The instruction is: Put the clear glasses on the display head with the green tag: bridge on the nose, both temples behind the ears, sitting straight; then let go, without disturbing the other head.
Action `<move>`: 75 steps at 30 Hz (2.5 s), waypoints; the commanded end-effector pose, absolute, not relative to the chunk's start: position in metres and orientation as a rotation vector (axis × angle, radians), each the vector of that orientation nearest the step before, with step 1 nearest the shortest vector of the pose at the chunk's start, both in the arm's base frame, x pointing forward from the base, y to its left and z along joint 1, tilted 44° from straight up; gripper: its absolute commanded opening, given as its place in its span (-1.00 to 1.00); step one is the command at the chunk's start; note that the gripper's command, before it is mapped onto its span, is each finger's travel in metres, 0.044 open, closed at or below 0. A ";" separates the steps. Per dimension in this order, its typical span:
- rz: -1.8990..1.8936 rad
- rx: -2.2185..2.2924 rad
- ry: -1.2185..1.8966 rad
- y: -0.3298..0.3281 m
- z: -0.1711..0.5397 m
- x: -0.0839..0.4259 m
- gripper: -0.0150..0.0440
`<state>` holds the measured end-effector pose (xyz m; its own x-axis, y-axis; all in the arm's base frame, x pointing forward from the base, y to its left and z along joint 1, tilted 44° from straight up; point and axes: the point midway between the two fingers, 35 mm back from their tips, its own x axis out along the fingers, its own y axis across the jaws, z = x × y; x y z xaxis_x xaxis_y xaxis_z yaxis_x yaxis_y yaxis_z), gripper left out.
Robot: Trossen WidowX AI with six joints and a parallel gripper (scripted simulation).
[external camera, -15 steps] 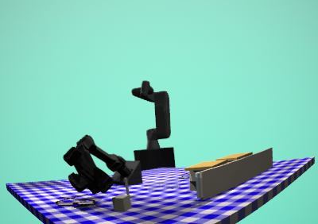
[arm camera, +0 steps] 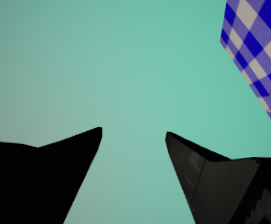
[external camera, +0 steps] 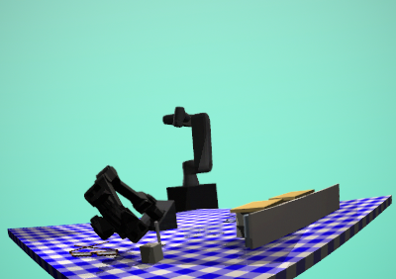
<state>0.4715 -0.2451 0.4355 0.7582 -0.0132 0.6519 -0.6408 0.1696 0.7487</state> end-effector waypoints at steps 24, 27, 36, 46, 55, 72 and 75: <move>-0.493 0.228 0.803 -0.054 0.117 0.456 0.19; -0.446 -0.032 1.014 -0.032 0.093 0.418 0.19; -0.086 -1.010 1.564 0.003 0.077 0.292 0.19; 0.004 -1.204 1.640 0.005 0.082 0.274 0.19; 0.004 -1.204 1.640 0.005 0.082 0.274 -0.08; 0.006 -1.203 1.639 -0.012 0.066 0.279 -0.08; 0.006 -1.203 1.639 -0.015 0.063 0.279 -0.08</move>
